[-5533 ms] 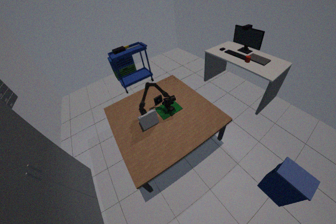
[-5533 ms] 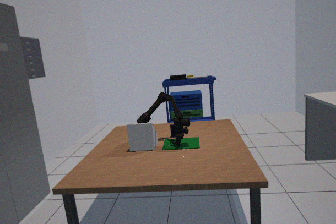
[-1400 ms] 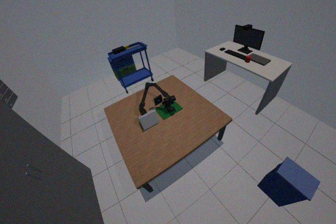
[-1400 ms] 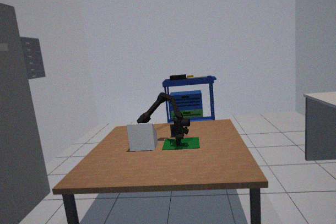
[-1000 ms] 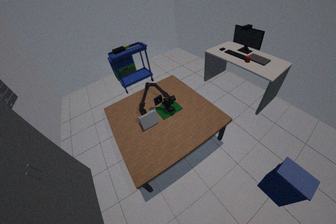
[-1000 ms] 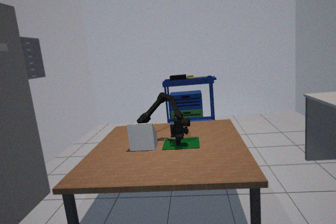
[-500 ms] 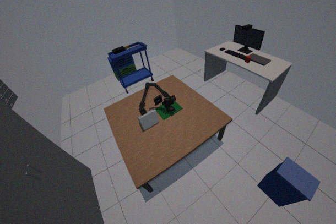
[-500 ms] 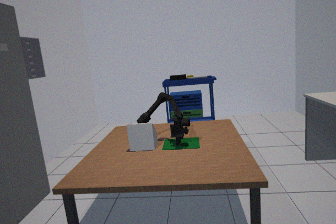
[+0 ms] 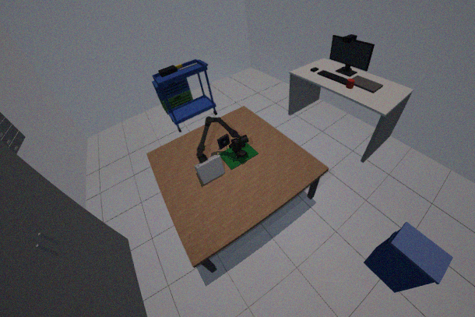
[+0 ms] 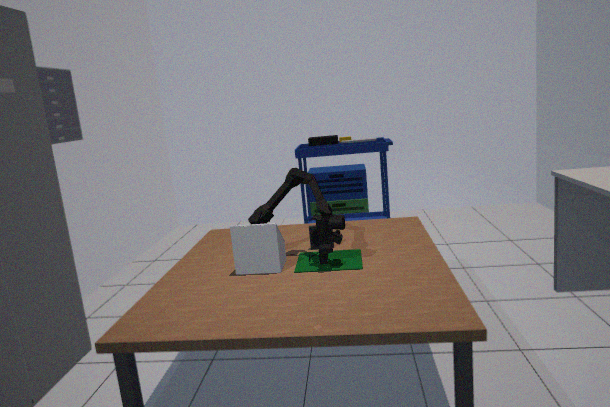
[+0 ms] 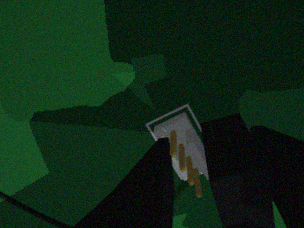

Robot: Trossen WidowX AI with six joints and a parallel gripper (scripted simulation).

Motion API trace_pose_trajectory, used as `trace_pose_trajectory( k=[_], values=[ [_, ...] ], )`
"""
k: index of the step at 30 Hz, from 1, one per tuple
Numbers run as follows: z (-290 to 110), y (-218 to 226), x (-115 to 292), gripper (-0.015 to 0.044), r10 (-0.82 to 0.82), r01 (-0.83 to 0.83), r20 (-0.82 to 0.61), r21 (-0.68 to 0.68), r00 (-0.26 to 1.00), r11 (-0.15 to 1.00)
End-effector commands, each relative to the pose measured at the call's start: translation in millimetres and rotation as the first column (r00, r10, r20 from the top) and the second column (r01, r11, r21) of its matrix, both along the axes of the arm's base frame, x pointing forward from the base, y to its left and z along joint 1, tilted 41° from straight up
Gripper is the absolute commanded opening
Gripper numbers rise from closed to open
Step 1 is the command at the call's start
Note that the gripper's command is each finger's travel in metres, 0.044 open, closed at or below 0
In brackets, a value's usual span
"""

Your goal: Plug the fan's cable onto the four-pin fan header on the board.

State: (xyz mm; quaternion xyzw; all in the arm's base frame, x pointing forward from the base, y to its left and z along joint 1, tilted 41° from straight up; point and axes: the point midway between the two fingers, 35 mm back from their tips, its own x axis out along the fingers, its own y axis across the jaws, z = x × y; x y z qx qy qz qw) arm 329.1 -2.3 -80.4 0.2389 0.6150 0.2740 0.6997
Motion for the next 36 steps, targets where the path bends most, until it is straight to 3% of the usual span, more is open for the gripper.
trace_pose_trajectory(
  k=[1,7,8,15,24,36],
  values=[
    [-7,-12,1,0.0,-0.023,0.023,-0.006,-0.046,1.0,0.999],
    [-7,-12,1,0.0,-0.023,0.023,-0.006,-0.046,1.0,0.999],
    [2,-2,0,0.0026,0.007,-0.007,0.007,-0.004,1.0,1.0],
    [34,-39,-8,0.021,0.219,-0.205,0.187,-0.09,0.958,0.975],
    [26,-45,-14,0.044,0.091,-0.086,0.082,-0.062,0.992,0.994],
    [14,-34,-11,0.044,0.09,-0.086,0.082,-0.062,0.993,0.994]
  ],
)
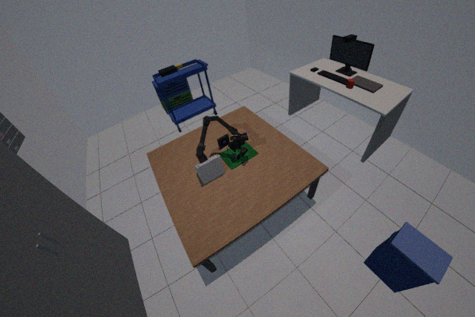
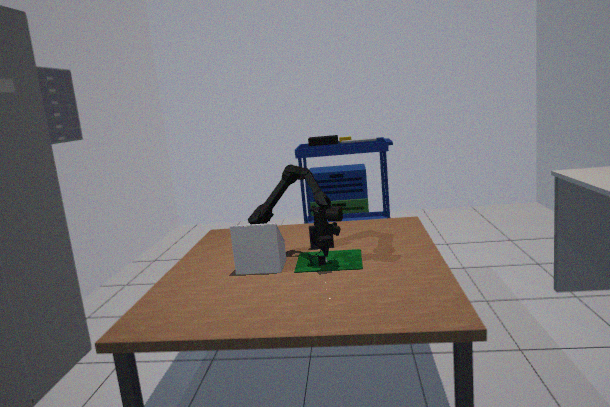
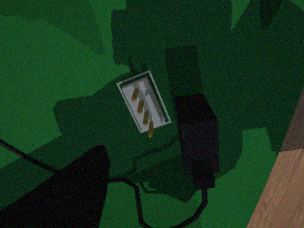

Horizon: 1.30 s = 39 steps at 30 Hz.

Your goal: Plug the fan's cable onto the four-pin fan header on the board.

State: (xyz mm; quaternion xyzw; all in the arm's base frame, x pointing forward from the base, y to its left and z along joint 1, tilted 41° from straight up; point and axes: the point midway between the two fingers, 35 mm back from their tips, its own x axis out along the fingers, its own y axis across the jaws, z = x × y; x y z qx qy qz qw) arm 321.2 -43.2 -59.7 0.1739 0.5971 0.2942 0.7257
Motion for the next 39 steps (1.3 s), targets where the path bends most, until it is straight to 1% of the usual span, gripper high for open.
trace_pose_trajectory(
  k=[1,20,32,39],
  values=[
    [-8,8,-3,0.044,0.003,-0.002,-0.018,0.01,1.0,1.0],
    [-31,28,-1,0.044,0.002,-0.002,-0.019,0.013,1.0,1.0],
    [-32,29,-1,0.044,0.002,-0.002,-0.019,0.013,1.0,1.0],
    [-30,27,0,0.0256,0.003,-0.003,-0.011,0.007,1.0,1.0]
  ],
)
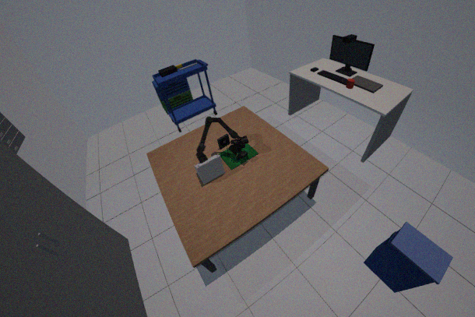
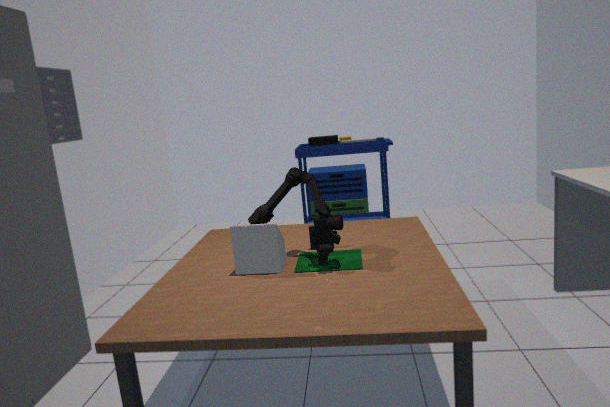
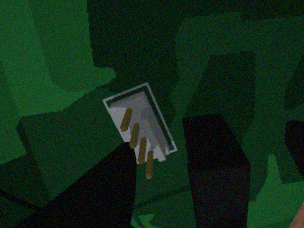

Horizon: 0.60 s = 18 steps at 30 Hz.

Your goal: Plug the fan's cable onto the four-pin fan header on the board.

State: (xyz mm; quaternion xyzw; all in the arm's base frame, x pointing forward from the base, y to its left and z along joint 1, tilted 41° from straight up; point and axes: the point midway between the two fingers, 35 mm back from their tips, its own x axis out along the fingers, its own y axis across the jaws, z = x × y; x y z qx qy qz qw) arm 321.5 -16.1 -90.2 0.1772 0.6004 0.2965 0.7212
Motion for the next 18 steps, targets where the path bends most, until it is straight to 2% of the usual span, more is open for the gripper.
trace_pose_trajectory(
  k=[1,8,15,18],
  values=[
    [0.1,0.0,0.1,0.023,0.0,0.0,0.0,0.0,1.0,1.0],
    [0.1,0.0,0.1,0.0046,0.0,0.0,0.0,0.0,1.0,1.0],
    [0.1,0.0,0.1,0.0,0.0,0.0,0.0,0.0,1.0,1.0],
    [0.1,0.0,0.1,0.0,0.0,0.0,0.0,0.0,1.0,1.0]
  ],
)
